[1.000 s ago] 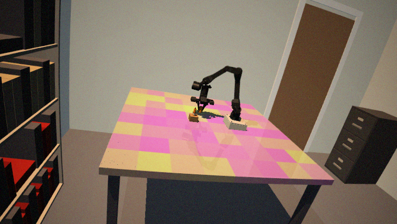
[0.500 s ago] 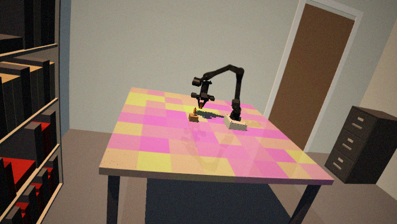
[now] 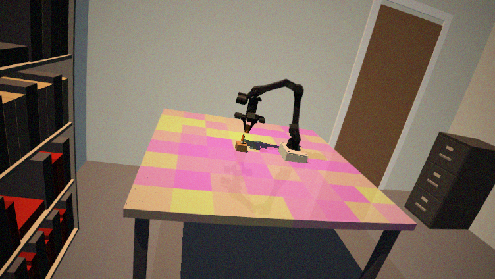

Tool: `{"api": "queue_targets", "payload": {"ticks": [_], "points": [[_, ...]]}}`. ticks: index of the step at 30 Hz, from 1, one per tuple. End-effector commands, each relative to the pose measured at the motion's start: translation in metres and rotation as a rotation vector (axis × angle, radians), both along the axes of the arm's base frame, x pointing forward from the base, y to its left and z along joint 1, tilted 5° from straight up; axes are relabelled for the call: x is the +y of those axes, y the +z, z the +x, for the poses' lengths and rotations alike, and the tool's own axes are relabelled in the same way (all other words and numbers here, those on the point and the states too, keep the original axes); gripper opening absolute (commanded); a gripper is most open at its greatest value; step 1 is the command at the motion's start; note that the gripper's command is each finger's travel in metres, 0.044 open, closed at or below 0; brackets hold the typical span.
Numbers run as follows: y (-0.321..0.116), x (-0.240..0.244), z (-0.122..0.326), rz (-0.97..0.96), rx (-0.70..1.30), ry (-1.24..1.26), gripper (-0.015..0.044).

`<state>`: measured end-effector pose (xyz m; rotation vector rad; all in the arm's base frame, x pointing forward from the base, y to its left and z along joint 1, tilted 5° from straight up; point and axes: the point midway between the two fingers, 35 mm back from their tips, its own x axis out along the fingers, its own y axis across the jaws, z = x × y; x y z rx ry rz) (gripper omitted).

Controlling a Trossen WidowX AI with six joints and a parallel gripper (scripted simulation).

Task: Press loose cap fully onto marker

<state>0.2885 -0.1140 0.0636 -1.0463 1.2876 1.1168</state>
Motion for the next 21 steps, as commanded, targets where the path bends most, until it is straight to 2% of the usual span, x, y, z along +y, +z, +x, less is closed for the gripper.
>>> {"api": "queue_targets", "payload": {"ticks": [1,21], "points": [[0.005,0.013,0.01,0.008,0.006,-0.006,0.0],[0.035,0.071,0.041,0.014,0.005,-0.005,0.0]]}}
